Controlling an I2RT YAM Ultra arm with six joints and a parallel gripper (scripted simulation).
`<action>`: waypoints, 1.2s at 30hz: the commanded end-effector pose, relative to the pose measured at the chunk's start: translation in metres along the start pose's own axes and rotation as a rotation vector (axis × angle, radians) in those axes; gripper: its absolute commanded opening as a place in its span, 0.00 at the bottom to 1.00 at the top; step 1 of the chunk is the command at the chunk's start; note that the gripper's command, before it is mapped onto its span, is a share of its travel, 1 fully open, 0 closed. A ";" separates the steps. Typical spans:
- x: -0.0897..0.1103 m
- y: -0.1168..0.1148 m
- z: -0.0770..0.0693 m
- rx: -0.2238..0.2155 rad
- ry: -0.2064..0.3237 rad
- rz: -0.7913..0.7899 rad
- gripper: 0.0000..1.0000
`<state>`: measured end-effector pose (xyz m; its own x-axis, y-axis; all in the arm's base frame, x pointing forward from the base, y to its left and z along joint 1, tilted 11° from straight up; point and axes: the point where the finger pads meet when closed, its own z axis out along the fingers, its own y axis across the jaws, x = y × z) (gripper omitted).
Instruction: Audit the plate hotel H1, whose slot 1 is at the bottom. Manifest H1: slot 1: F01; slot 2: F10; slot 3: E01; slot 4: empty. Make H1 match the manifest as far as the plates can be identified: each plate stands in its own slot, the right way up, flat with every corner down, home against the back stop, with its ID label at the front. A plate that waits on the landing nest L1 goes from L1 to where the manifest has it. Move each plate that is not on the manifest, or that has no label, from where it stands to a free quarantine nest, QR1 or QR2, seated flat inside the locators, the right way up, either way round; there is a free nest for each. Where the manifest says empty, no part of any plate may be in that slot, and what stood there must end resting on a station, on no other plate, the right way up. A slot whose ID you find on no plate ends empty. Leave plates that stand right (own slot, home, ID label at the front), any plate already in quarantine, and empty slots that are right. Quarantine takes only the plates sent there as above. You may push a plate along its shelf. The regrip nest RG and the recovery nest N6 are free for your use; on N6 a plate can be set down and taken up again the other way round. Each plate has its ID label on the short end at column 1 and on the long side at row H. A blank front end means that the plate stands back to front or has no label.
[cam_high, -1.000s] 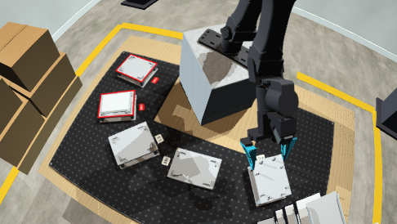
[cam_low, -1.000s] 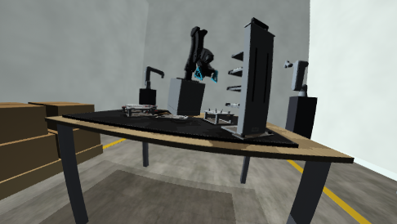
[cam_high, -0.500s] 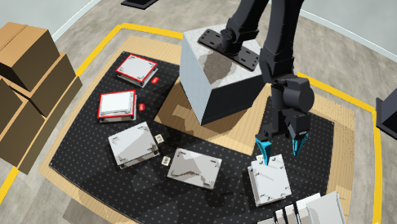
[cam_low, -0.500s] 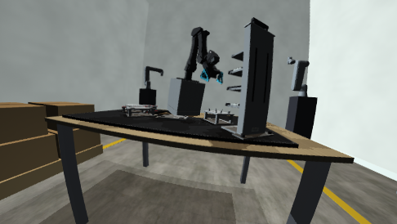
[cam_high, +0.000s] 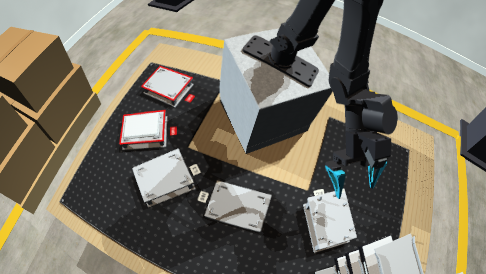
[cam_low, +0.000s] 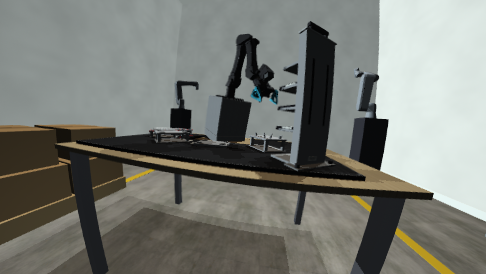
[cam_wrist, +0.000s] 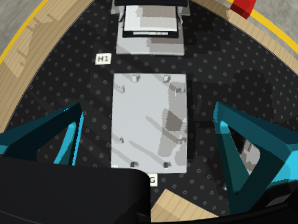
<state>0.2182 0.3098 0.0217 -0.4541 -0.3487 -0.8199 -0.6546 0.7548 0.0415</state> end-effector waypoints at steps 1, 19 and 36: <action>-0.006 -0.001 -0.001 0.009 -0.020 0.013 1.00; -0.006 -0.001 -0.001 0.009 -0.020 0.013 1.00; 0.015 -0.001 0.021 0.009 -0.020 0.013 1.00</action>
<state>0.2199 0.3088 -0.0092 -0.4693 -0.3637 -0.8047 -0.6436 0.7648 0.0298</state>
